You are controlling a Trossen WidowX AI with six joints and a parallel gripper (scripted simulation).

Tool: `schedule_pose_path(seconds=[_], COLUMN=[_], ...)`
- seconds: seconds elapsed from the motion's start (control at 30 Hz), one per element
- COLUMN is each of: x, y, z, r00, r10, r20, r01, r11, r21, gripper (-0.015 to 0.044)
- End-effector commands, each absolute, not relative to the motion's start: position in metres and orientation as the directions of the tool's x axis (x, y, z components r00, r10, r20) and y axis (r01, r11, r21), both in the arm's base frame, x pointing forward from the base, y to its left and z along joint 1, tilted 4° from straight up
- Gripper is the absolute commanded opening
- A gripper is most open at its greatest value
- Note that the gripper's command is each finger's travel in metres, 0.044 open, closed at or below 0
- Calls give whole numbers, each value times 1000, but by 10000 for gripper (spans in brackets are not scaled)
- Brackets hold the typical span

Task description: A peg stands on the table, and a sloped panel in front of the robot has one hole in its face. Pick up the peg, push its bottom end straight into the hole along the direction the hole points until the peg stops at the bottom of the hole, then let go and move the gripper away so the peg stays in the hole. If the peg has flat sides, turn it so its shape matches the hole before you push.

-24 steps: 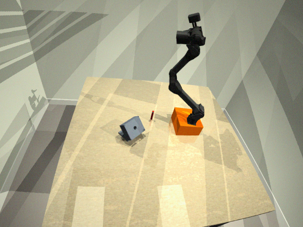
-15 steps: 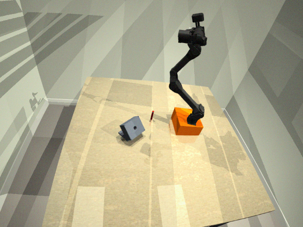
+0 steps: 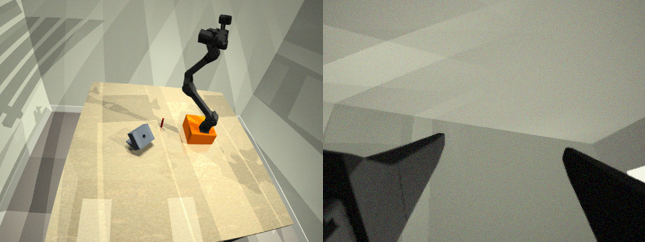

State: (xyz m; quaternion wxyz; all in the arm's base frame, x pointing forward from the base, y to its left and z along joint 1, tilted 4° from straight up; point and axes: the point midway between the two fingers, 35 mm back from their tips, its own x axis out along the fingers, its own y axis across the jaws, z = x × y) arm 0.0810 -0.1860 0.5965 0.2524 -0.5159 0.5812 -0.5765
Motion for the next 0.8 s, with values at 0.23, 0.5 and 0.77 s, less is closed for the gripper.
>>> schedule_pose_path(seconds=[0.23,0.5,0.77], x=[13,-30,-70], y=[-167,-147,-118], z=[610,617,621], r00=[-491,-595,-692], r10=[-795,-703,-591], r20=[356,389,415], r01=[-223,-197,-186], r11=[-280,-342,-409], r21=[-934,-919,-893], gripper=[440,440,440])
